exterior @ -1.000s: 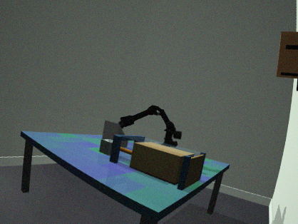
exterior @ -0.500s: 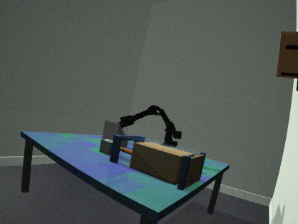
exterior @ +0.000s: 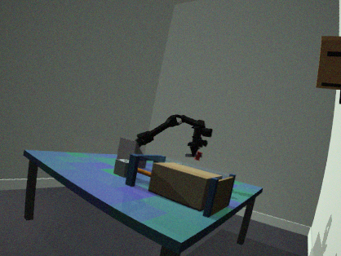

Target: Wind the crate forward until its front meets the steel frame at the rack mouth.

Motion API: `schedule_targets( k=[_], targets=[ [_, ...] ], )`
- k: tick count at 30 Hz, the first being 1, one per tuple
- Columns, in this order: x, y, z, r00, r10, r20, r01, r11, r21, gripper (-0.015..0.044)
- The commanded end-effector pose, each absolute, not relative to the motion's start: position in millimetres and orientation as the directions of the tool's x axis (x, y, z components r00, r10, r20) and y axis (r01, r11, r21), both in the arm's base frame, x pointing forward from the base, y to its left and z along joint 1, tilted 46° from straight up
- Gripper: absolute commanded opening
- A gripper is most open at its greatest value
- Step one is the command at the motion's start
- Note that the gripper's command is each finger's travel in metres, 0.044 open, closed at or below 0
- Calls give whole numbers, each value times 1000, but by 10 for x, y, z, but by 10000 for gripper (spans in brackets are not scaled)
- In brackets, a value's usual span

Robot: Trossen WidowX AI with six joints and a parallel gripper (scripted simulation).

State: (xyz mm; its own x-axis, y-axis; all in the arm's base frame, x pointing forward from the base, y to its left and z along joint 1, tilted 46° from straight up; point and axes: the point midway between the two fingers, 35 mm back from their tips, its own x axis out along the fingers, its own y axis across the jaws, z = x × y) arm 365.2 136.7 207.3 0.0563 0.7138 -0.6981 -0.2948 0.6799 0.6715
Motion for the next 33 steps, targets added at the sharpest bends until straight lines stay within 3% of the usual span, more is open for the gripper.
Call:
schedule_targets(
  k=[1,17,33],
  targets=[
    [3598,1383,2083,28,718,-695,-298,670,680,0],
    [3579,674,1400,40,689,-724,-297,700,650,0],
    [3080,-119,551,25,696,-718,-295,691,660,0]
  ],
)
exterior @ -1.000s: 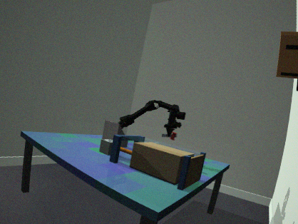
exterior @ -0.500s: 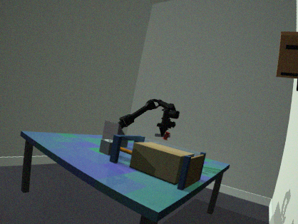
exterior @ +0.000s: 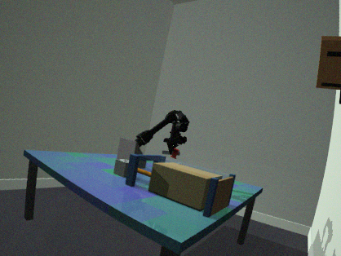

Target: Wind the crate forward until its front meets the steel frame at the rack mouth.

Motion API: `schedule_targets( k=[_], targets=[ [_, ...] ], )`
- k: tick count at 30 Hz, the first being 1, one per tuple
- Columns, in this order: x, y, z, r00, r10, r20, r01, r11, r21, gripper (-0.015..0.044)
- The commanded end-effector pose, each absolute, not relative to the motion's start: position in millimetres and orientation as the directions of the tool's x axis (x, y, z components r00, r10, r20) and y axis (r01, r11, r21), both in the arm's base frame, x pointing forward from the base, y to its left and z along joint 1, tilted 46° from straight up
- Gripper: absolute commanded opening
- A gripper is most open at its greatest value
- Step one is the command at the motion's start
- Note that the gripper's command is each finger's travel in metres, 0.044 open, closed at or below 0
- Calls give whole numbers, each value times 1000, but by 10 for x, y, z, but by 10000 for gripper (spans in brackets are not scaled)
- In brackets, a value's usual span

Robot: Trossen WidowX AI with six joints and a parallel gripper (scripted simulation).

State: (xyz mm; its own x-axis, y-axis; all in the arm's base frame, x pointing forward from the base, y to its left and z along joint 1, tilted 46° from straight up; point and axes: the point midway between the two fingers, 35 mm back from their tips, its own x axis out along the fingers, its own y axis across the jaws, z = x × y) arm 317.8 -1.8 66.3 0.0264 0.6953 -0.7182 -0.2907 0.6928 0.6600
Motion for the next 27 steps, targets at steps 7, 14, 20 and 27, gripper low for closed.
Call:
schedule_targets(
  k=[7,14,20,27],
  targets=[
    [2817,-298,314,22,710,-703,-298,676,673,0],
    [2848,-276,344,39,670,-742,-281,720,635,0],
    [2850,-276,345,67,599,-798,-276,779,563,0],
    [2851,-275,347,98,510,-854,-266,841,472,0]
  ],
)
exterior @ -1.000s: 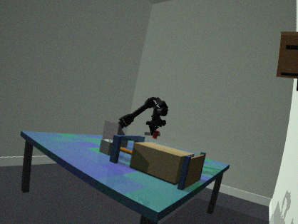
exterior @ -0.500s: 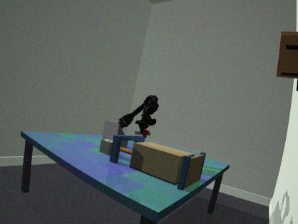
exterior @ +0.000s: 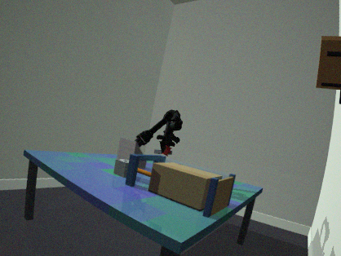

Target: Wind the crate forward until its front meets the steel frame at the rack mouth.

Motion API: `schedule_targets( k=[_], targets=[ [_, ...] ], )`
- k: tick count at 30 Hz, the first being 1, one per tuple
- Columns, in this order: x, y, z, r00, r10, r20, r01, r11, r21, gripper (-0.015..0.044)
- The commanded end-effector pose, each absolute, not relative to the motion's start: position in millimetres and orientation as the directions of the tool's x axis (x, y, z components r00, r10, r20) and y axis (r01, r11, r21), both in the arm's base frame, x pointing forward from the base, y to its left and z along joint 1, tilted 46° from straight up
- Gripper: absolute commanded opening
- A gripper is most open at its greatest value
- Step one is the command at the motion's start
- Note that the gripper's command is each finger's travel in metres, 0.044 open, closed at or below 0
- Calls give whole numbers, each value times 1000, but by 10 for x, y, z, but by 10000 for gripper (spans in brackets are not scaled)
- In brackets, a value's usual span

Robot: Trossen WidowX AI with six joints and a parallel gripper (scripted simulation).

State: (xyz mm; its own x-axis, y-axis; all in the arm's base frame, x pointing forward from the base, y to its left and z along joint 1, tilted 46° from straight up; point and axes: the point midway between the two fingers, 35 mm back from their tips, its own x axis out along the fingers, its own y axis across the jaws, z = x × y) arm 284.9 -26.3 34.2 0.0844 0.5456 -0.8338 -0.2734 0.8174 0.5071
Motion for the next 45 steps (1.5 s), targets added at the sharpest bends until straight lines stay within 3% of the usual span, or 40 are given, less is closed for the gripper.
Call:
schedule_targets(
  k=[1,20,45],
  targets=[
    [2850,-275,346,103,492,-865,-264,851,453,0],
    [2849,-268,348,185,190,-964,-216,965,148,0],
    [2847,-260,349,255,-185,-949,-129,966,-223,0]
  ],
)
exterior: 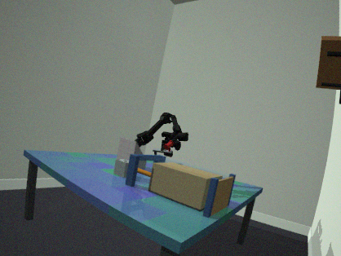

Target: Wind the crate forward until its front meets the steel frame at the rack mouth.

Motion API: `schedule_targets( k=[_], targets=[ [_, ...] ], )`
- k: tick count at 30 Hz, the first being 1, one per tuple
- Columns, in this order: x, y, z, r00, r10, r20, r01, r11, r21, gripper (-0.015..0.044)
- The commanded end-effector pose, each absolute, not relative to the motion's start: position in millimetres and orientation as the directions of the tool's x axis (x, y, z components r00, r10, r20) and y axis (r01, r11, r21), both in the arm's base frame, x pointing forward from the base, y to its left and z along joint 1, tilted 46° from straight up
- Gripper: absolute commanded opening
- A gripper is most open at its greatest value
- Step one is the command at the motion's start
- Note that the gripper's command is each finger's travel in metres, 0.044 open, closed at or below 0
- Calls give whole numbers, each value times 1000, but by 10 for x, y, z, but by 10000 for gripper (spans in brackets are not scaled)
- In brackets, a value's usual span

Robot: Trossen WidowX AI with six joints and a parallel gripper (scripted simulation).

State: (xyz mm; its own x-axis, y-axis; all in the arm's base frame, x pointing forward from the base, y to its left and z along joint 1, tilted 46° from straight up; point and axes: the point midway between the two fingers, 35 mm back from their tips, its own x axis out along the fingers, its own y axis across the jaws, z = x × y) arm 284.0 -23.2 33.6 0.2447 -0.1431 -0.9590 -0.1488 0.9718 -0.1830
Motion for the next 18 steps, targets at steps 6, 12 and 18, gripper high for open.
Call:
schedule_targets(
  k=[6,12,18],
  targets=[
    [2846,-257,351,269,-286,-920,-101,941,-322,0],
    [2844,-255,349,279,-395,-875,-68,901,-429,0],
    [2843,-253,348,285,-465,-838,-46,867,-497,0]
  ],
)
